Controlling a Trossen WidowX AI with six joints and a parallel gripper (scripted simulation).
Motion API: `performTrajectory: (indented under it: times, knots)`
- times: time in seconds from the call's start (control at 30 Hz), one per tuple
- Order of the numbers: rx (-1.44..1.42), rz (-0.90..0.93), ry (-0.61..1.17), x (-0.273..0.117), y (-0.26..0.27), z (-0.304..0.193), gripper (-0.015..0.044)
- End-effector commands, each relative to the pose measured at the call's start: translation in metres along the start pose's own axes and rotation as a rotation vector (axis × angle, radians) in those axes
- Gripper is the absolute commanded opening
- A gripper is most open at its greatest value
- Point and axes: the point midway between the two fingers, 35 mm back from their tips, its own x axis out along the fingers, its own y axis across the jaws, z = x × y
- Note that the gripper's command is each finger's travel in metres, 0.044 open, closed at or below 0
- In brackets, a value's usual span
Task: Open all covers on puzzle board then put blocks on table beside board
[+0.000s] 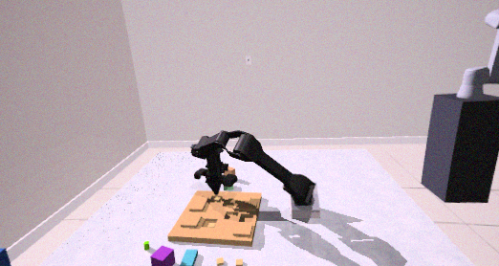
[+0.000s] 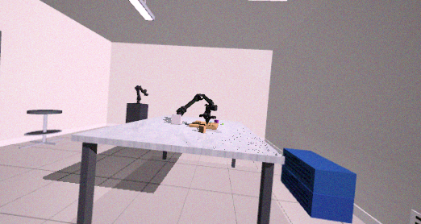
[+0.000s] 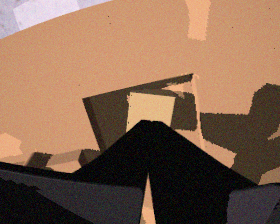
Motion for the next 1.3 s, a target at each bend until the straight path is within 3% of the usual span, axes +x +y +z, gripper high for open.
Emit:
performTrajectory:
  times: [0.0, 1.27]
  knots:
    - [0.007, -0.005, 0.006, 0.006, -0.001, 0.0, 0.0]
    - [0.007, -0.006, 0.007, 0.019, -0.002, -0.012, 0.0]
